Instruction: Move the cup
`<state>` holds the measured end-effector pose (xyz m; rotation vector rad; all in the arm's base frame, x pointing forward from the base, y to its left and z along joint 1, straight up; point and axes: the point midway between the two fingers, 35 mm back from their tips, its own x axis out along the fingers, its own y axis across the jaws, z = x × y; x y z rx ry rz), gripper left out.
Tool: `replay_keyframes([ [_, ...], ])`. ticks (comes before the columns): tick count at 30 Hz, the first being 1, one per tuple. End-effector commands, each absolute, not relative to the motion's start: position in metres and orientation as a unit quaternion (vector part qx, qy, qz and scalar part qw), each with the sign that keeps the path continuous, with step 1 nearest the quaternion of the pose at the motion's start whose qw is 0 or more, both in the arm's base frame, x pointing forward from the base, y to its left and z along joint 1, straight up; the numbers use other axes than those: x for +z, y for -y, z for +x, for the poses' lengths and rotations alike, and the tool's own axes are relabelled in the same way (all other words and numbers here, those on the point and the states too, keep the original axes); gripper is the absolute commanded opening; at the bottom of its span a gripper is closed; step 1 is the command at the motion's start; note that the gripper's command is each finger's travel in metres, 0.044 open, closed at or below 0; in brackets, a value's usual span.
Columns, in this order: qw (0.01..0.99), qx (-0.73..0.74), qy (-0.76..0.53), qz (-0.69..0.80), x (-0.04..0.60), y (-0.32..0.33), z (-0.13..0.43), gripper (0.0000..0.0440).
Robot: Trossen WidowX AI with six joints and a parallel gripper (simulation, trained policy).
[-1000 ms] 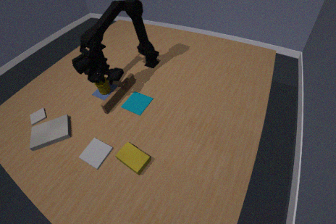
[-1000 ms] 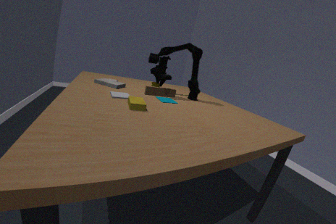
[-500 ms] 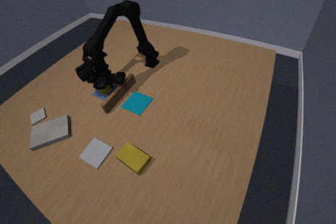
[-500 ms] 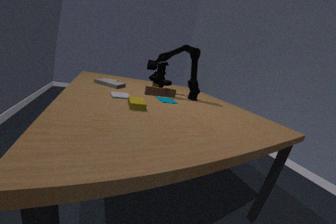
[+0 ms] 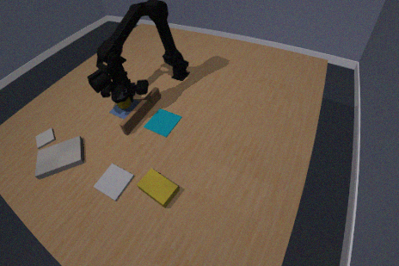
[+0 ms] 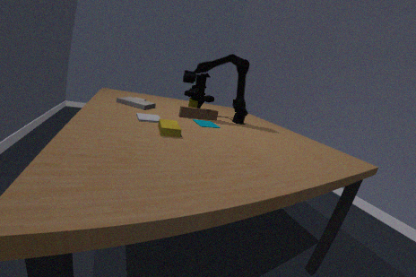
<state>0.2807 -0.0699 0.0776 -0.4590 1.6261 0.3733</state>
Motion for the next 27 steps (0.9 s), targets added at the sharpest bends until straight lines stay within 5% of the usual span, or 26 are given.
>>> replay_keyframes([
  [1,0.654,0.173,-0.706,-0.208,0.09,0.065,0.286,0.001],
  [27,0.683,0.204,-0.653,-0.256,0.141,0.003,0.319,0.0],
])
